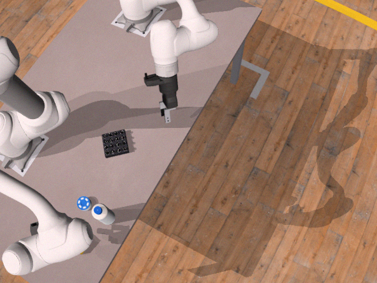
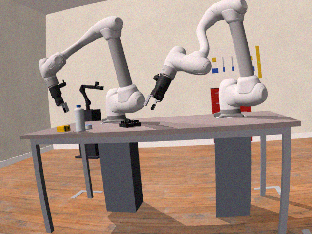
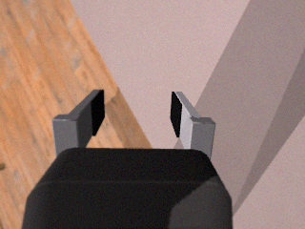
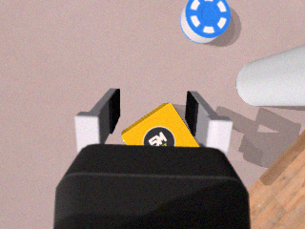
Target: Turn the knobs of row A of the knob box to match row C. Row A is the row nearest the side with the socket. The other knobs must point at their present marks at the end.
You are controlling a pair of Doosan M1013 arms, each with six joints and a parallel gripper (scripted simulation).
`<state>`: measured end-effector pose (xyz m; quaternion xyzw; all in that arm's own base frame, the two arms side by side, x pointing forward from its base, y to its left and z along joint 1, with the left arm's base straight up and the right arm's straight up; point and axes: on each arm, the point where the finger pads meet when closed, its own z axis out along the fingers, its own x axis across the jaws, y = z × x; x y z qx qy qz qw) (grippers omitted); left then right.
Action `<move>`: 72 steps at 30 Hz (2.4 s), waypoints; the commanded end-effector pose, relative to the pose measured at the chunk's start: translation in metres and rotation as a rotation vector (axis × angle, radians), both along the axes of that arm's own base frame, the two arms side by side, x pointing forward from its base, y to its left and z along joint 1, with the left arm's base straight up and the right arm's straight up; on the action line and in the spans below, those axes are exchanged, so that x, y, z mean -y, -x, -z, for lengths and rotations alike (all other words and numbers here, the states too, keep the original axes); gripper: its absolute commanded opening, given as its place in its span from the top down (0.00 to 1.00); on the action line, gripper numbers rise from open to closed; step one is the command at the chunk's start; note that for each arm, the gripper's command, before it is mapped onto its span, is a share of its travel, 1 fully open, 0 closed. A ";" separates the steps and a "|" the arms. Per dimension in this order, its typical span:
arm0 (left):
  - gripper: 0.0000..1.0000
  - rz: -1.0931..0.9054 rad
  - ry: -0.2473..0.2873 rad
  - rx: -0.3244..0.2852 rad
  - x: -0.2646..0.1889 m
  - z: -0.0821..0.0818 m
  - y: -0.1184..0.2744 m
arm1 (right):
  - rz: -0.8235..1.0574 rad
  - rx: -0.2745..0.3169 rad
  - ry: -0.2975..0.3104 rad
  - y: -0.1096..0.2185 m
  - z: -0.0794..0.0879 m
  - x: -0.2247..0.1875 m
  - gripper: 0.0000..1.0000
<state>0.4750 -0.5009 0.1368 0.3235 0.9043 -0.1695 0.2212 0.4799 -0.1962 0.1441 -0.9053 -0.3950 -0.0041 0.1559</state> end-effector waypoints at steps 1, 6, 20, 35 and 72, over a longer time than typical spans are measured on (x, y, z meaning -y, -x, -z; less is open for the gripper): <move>0.00 0.000 0.001 0.001 0.000 -0.001 0.000 | 0.000 0.001 0.000 0.000 -0.001 0.000 0.00; 0.00 0.000 0.001 0.001 0.000 -0.001 0.000 | 0.000 0.001 0.000 0.000 -0.001 0.000 0.00; 0.00 0.000 0.001 0.001 0.000 -0.001 0.000 | 0.001 0.001 0.000 0.000 -0.001 0.001 0.00; 0.00 0.000 0.001 0.001 0.000 -0.001 0.000 | 0.084 -0.053 -0.027 0.050 0.003 0.046 0.00; 0.00 0.000 0.001 0.001 0.000 -0.001 0.000 | 0.663 -0.291 -0.396 0.424 -0.012 0.132 0.00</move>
